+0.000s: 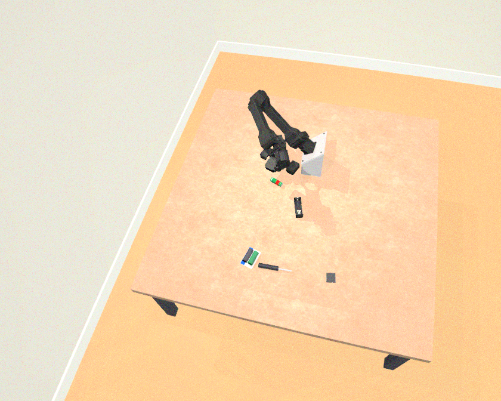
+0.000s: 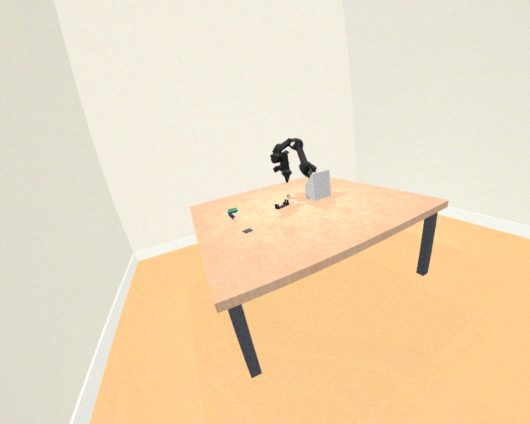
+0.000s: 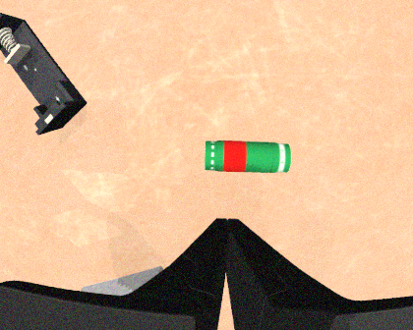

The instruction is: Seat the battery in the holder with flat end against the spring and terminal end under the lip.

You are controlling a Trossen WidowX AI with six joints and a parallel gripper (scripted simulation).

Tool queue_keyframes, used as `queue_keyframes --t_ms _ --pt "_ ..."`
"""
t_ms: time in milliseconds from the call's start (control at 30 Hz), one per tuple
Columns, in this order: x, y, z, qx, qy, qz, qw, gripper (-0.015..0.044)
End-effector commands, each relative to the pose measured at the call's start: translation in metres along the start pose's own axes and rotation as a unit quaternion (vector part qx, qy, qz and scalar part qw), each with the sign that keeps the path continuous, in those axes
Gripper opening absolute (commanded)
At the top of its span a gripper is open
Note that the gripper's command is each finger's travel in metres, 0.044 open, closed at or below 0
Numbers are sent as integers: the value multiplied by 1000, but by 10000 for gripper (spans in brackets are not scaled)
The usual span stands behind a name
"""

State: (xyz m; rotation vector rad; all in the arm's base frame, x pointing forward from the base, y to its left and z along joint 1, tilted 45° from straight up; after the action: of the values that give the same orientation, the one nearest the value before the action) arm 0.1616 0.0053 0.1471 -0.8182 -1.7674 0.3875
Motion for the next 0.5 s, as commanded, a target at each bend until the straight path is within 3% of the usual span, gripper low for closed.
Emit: queue_keyframes --t_ms 0,100,333,467 --pt "0 0 0 1 0 0 1000 0" --pt "-2 0 0 23 1 -1 1000 53" --pt "-23 -4 -2 267 2 -8 964 236" --pt "-35 -8 -3 403 0 -9 915 239"
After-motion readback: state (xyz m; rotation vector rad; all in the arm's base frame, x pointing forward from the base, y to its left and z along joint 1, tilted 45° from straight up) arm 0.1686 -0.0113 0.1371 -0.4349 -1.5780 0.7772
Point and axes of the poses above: the point midway between the two fingers, 35 mm back from their tips, its own x axis back along the fingers, its own y axis across the jaws, z = x × y, the point moved 5 cm from there along x, back along the fingers, and after that the axes turned 4 degrees about -x, right-handed, at the moved point
